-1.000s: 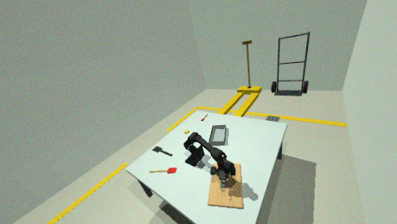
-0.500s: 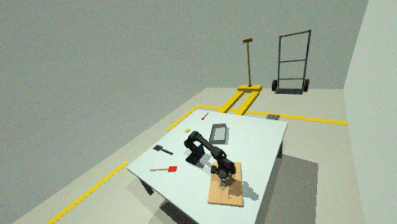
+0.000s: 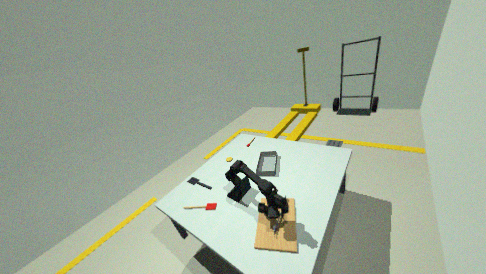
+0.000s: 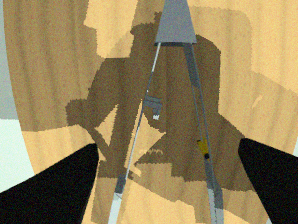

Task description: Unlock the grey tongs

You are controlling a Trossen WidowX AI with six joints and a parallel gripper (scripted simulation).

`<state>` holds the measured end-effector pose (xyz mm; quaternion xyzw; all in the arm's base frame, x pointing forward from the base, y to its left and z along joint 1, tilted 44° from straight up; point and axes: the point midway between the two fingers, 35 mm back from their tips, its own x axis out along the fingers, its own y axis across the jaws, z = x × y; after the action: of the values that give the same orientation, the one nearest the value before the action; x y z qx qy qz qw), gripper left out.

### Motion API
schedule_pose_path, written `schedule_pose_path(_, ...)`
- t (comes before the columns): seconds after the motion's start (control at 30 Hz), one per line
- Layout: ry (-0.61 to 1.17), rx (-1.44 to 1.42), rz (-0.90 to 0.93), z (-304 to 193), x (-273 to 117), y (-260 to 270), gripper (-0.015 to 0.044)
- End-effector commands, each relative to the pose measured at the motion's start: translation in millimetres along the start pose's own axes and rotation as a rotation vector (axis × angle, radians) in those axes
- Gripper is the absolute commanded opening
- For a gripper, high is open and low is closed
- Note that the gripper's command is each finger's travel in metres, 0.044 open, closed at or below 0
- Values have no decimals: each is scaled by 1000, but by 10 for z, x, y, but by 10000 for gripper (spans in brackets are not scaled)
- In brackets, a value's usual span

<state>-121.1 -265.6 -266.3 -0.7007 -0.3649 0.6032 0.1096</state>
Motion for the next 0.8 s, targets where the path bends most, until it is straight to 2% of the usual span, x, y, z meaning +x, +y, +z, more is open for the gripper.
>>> schedule_pose_path(0.0,0,0,0,6,-19,-18,440)
schedule_pose_path(0.13,9,1,-7,59,-229,-286,440)
schedule_pose_path(0.43,50,0,-33,63,-830,-1452,440)
schedule_pose_path(0.67,51,0,-33,59,-839,-1477,440)
schedule_pose_path(0.77,49,4,-29,72,-967,-1466,440)
